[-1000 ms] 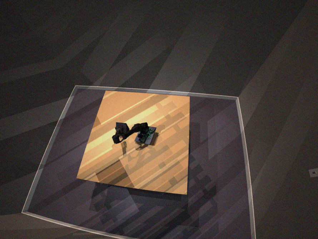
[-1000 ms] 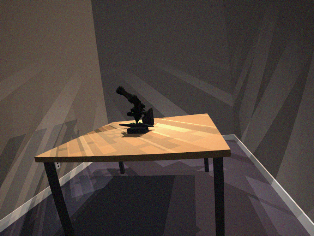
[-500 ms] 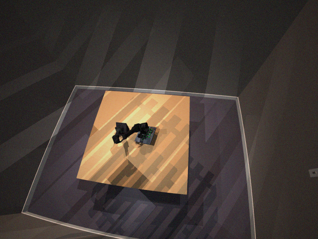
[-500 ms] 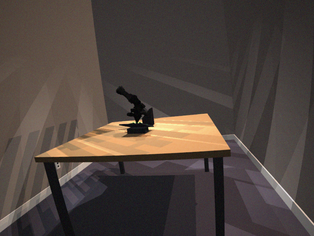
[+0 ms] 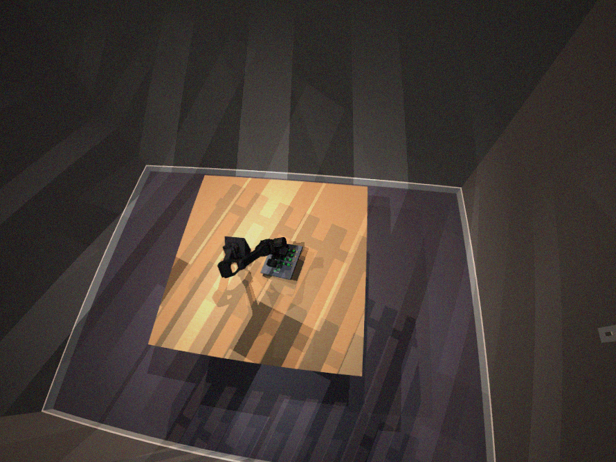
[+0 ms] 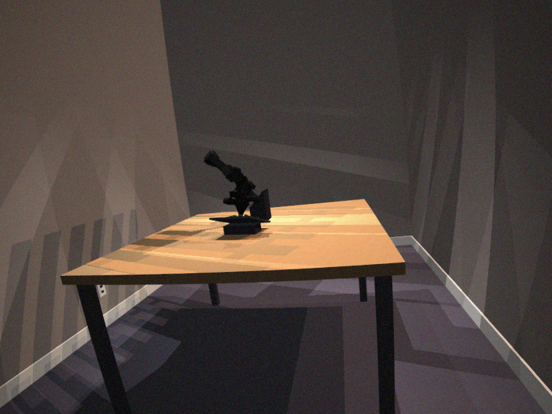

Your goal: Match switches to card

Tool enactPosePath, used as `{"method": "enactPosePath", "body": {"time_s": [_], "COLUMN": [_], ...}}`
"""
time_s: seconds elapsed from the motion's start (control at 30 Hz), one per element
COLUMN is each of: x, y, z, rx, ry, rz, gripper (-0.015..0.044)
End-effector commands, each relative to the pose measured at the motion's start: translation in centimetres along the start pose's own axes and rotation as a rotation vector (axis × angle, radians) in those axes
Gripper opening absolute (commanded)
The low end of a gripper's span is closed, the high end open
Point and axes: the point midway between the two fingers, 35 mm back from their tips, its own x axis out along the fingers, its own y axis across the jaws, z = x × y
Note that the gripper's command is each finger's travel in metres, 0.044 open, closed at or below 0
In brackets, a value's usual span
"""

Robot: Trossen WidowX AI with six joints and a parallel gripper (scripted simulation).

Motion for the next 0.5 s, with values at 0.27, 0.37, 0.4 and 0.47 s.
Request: {"method": "enactPosePath", "body": {"time_s": [0.27,0.37,0.4,0.47], "x": [-6.4,-6.4,-6.4,-6.4], "y": [0.1,0.1,0.1,0.3], "z": [0.2,0.2,0.2,0.1], "rx": [-0.004,-0.004,-0.004,-0.004], "ry": [0.030,0.030,0.030,0.030], "rz": [0.005,0.005,0.005,0.006], "gripper": [0.0000,0.0000,0.0000,0.0000]}}
